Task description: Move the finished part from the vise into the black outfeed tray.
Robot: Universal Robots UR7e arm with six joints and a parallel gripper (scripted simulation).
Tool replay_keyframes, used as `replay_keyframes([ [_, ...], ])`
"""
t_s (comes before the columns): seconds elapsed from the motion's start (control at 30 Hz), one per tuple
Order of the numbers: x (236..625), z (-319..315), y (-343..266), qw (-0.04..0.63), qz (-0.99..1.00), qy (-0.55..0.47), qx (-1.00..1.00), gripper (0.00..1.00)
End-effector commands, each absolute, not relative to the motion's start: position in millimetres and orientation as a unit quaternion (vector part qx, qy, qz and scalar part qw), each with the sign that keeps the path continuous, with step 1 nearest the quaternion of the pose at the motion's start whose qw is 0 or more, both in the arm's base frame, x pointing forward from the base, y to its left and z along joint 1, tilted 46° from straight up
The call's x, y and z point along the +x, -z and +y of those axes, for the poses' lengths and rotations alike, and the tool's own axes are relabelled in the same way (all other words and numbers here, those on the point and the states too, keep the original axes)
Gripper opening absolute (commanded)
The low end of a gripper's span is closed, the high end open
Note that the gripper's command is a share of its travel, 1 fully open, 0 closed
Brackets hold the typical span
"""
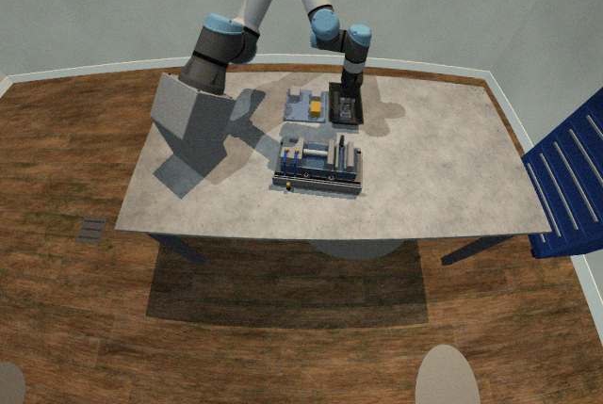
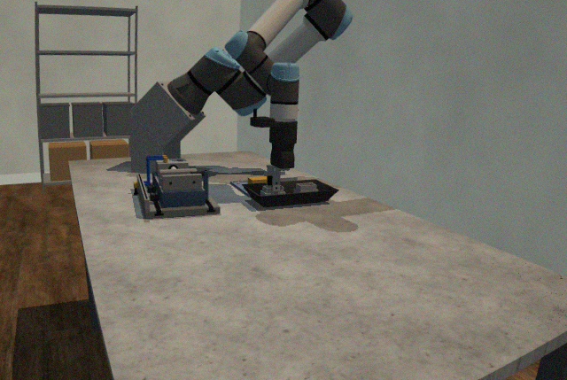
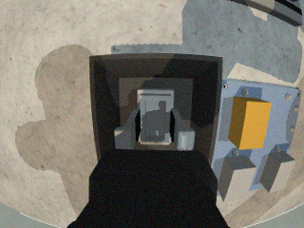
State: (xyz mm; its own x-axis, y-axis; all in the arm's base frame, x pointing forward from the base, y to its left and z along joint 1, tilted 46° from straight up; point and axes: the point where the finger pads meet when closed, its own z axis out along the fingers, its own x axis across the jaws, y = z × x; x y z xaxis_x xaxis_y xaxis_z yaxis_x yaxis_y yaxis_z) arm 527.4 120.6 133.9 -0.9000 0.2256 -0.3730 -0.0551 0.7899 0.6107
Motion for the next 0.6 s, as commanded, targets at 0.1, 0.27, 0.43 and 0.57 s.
replay_keyframes([
  [0.1,527.6,120.4,-134.3,0.219,0.920,-0.321,0.046,0.00],
  [0.27,527.6,120.4,-134.3,0.219,0.920,-0.321,0.046,0.00],
  [0.43,527.6,120.4,-134.3,0.219,0.920,-0.321,0.046,1.00],
  [0.57,527.6,120.4,-134.3,0.219,0.920,-0.321,0.046,1.00],
])
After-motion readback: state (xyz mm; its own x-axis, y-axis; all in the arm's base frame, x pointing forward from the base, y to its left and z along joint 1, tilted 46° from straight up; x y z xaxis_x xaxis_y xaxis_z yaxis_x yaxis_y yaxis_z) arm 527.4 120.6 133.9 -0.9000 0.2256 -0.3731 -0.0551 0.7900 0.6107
